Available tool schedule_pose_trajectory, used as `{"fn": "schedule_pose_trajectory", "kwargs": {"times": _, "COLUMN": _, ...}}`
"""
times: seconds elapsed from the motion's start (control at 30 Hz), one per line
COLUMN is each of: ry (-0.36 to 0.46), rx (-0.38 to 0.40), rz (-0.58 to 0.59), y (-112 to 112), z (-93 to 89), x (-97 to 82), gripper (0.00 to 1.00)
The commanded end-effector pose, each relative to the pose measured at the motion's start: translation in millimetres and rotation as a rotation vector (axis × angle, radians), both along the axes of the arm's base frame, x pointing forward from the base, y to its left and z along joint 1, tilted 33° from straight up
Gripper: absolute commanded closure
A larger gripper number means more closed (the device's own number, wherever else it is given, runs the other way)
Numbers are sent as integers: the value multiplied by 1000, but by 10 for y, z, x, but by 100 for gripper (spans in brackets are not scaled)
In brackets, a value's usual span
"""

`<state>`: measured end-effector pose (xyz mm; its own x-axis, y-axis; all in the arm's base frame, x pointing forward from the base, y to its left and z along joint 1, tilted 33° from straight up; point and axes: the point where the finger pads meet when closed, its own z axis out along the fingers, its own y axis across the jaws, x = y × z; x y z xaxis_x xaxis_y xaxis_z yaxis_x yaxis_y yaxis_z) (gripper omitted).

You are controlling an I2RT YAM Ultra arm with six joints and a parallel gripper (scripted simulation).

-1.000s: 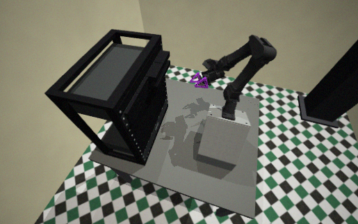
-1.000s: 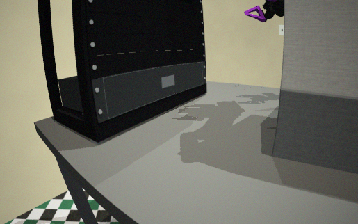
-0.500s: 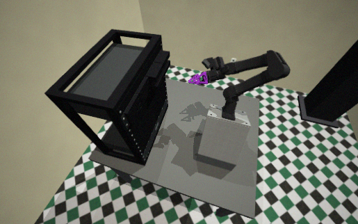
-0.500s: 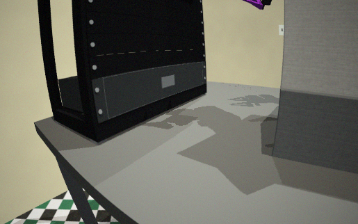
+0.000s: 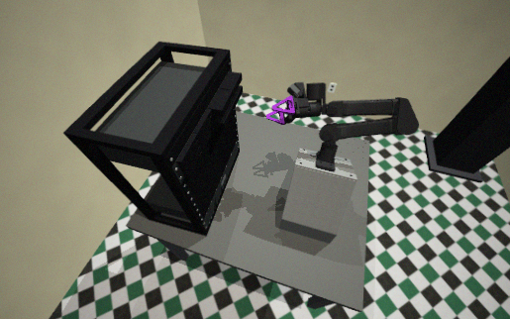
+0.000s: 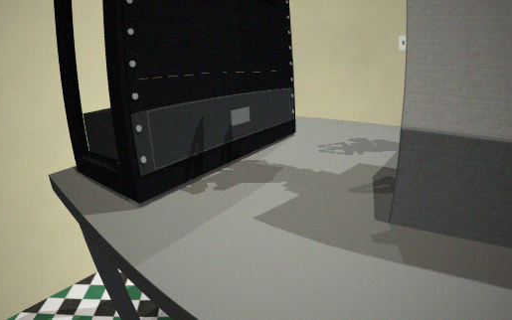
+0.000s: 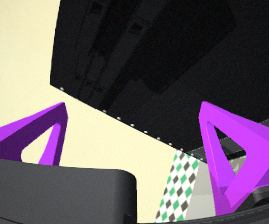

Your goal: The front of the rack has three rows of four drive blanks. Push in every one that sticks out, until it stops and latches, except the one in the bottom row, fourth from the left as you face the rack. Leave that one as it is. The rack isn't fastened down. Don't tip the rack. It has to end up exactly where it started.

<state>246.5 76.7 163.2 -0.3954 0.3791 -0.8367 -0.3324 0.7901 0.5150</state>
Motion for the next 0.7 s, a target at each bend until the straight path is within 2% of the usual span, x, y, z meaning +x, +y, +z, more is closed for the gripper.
{"fn": "schedule_pose_trajectory", "kwargs": {"times": 0.0, "ry": -33, "rx": 120, "rz": -249, "y": -10, "z": 83, "x": 107, "gripper": 0}}
{"fn": "schedule_pose_trajectory", "kwargs": {"times": 0.03, "ry": -10, "rx": 124, "rz": -262, "y": 27, "z": 5, "x": 121, "gripper": 0}}
{"fn": "schedule_pose_trajectory", "kwargs": {"times": 0.1, "ry": -7, "rx": 158, "rz": -270, "y": 85, "z": 27, "x": 110, "gripper": 0}}
{"fn": "schedule_pose_trajectory", "kwargs": {"times": 0.23, "ry": 2, "rx": 228, "rz": -291, "y": 213, "z": 98, "x": 123, "gripper": 0}}
{"fn": "schedule_pose_trajectory", "kwargs": {"times": 0.3, "ry": -7, "rx": 280, "rz": -295, "y": 295, "z": 278, "x": 140, "gripper": 0}}
{"fn": "schedule_pose_trajectory", "kwargs": {"times": 0.33, "ry": -7, "rx": 299, "rz": -300, "y": 328, "z": 301, "x": 137, "gripper": 0}}
{"fn": "schedule_pose_trajectory", "kwargs": {"times": 0.43, "ry": -6, "rx": 316, "rz": -307, "y": 351, "z": 311, "x": 141, "gripper": 0}}
{"fn": "schedule_pose_trajectory", "kwargs": {"times": 0.5, "ry": -10, "rx": 362, "rz": -352, "y": 394, "z": 327, "x": 149, "gripper": 0}}
{"fn": "schedule_pose_trajectory", "kwargs": {"times": 0.67, "ry": -4, "rx": 416, "rz": -397, "y": 481, "z": 350, "x": 155, "gripper": 0}}
